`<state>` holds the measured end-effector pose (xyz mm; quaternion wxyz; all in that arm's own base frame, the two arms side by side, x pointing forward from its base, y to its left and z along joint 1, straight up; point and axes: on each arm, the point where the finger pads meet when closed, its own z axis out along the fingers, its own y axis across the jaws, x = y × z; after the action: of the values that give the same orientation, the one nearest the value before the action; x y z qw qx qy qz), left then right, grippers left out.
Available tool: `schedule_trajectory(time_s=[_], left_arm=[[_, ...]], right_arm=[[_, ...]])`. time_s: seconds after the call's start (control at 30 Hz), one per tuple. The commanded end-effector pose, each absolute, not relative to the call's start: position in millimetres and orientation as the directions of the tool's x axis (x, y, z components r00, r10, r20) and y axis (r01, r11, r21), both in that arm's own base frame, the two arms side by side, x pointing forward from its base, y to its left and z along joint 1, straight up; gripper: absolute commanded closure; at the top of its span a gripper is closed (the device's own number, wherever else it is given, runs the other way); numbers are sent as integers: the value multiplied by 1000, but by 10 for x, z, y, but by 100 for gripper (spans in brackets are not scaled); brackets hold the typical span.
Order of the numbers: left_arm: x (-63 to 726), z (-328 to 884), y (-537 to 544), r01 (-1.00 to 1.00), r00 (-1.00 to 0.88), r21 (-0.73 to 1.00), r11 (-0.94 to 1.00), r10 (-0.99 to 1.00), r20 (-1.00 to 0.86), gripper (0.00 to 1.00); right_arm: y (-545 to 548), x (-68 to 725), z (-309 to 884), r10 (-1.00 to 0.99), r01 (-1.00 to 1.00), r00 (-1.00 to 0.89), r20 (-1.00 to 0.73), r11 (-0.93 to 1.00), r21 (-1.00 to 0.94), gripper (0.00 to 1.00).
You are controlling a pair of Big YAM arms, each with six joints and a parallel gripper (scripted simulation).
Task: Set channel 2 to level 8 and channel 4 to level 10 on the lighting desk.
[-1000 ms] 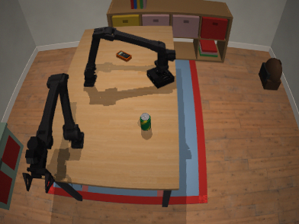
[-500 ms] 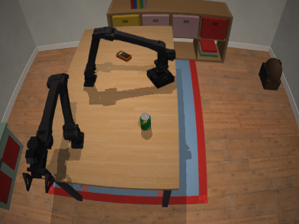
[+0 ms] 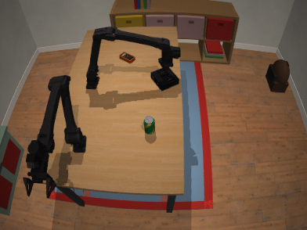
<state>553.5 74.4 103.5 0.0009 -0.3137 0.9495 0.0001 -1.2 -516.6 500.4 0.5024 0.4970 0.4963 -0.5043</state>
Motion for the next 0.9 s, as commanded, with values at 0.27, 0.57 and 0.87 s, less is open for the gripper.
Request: schedule_trajectory(time_s=[0.27, 0.57, 0.87], left_arm=[[5725, 1295, 770, -597, -801, -26, 802, -597, -45, 100], [5725, 1295, 770, -597, -801, -26, 802, -597, -45, 100], [5725, 1295, 770, -597, -801, -26, 802, -597, -45, 100]], right_arm=[[-5235, 18, 4914, -5, 1000, 4, -1000, 6, 4, 0], [-5235, 18, 4914, -5, 1000, 4, -1000, 6, 4, 0], [-5235, 18, 4914, -5, 1000, 4, -1000, 6, 4, 0]])
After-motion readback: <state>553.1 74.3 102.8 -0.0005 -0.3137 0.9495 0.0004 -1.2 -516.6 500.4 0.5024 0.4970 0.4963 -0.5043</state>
